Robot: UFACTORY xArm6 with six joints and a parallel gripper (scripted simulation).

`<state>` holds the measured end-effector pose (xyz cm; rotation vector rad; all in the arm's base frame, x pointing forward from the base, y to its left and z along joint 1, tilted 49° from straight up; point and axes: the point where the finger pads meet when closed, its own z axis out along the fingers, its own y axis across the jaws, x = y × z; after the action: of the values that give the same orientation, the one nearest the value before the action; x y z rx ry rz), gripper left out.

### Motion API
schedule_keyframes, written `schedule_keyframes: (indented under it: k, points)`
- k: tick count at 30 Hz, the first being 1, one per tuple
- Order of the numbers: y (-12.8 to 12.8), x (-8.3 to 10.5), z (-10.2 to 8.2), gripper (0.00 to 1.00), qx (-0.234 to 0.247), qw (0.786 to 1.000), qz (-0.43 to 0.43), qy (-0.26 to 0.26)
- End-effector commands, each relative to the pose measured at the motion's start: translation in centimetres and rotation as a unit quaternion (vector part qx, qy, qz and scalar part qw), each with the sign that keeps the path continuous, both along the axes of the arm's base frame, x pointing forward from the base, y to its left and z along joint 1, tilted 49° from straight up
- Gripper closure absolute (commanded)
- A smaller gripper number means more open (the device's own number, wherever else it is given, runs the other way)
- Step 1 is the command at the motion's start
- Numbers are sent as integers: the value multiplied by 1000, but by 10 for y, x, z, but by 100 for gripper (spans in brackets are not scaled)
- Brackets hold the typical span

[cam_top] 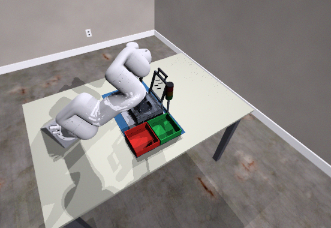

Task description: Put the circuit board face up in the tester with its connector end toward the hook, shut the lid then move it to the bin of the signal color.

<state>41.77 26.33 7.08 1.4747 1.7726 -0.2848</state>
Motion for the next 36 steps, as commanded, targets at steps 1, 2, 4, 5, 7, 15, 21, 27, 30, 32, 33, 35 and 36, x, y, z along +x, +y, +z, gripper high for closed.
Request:
schedule_keyframes:
  k: [1, 2, 4, 5, 7, 15, 21, 27, 30, 32, 33, 35, 36]
  points:
    - [10, -6, 11, 21, 0, 1000, 0, -1]
    - [10, -6, 11, 21, 0, 1000, 0, -1]
    - [11, -7, 12, 21, 0, 1000, 0, -1]
    - [11, -7, 12, 21, 0, 1000, 0, -1]
    - [11, -7, 12, 21, 0, 1000, 0, -1]
    - [11, -7, 12, 21, 1, 1000, 0, -1]
    - [11, -7, 12, 21, 1, 1000, 0, -1]
    - [8, -8, 15, 21, 1, 1000, 0, -1]
    - [3, -10, 19, 21, 1, 1000, 0, -1]
    - [-1, -11, 23, 21, 1, 1000, 0, -1]
    - [-4, -12, 25, 21, 1, 1000, 0, -1]
    - [-6, -13, 27, 21, 1, 1000, 0, -1]
    - [-6, -13, 27, 21, 1, 1000, 0, -1]
